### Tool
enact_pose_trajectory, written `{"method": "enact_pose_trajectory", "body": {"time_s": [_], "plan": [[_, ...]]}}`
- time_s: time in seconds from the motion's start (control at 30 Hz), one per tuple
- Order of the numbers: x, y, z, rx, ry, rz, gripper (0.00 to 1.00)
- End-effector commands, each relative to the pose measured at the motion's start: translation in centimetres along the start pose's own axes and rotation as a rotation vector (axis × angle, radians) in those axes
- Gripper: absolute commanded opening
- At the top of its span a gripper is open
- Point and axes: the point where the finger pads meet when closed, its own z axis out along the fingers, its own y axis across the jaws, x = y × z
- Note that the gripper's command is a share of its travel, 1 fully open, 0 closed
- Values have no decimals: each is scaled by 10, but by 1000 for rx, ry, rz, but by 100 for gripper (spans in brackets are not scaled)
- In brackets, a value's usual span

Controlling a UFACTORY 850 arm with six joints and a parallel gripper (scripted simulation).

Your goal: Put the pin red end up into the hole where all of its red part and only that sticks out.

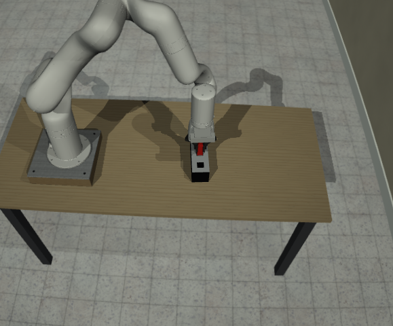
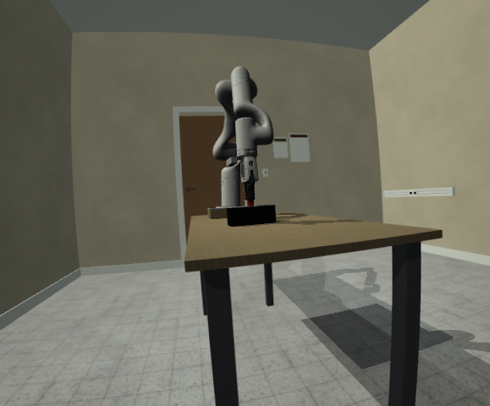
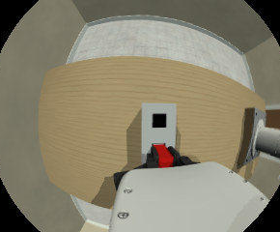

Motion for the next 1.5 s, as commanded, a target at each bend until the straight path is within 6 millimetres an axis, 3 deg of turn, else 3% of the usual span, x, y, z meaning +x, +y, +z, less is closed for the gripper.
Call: {"method": "enact_pose_trajectory", "body": {"time_s": [0.0, 1.47], "plan": [[0, -1, -1, 2, 0, 0, 0], [-1, -1, 3, 2, 0, 0, 0]]}}
